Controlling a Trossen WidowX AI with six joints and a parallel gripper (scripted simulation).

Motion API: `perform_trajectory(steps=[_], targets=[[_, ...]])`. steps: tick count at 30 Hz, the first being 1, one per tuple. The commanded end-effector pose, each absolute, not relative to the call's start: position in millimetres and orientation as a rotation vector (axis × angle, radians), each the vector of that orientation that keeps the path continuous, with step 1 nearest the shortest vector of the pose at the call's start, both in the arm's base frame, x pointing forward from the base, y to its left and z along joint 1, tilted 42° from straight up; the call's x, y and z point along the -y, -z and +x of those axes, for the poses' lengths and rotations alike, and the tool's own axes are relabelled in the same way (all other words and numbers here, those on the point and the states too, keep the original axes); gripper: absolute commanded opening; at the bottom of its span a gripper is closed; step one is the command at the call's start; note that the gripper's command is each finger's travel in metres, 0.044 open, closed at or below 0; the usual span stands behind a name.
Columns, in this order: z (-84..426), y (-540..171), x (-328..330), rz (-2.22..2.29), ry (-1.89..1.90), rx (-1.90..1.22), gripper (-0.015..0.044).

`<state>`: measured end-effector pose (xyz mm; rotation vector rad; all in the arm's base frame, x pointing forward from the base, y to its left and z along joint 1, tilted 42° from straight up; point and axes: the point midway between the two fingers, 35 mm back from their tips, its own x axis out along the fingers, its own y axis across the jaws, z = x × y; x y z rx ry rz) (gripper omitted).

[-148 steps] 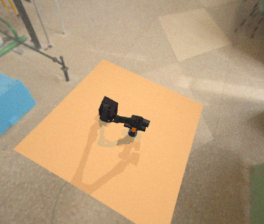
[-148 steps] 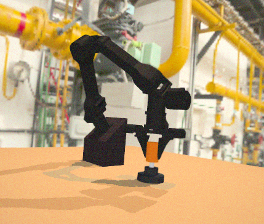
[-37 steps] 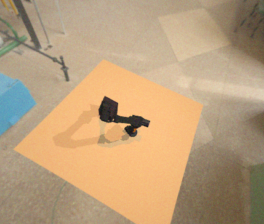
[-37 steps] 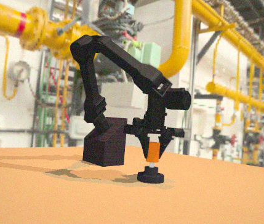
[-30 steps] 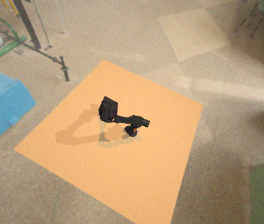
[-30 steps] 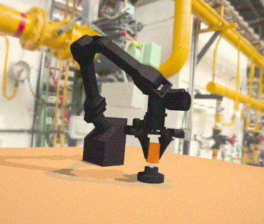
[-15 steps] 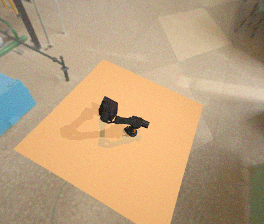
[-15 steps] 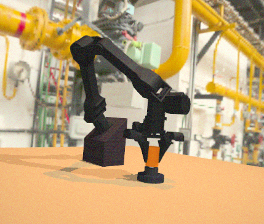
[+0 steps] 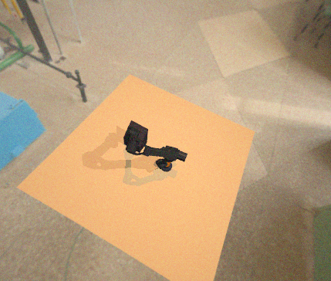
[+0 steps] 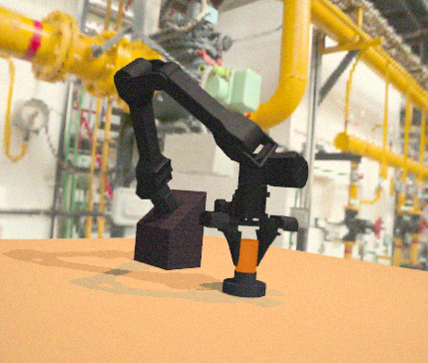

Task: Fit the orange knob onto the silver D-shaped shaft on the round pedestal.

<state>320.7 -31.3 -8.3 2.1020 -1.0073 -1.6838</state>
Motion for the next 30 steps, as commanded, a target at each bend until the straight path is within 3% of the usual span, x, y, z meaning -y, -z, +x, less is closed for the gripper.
perform_trajectory(steps=[1, 12, 19, 25, 30], targets=[[321, 8, 30, 2.103, 1.683, 1.005, 0.0157], [321, 8, 30, 2.103, 1.683, 1.005, 0.0440], [321, 6, 28, 2.105, 1.682, 1.006, 0.0440], [313, -61, -32, 2.105, 1.687, 1.001, 0.0440], [313, -62, -35, 2.104, 1.687, 1.001, 0.0440]])
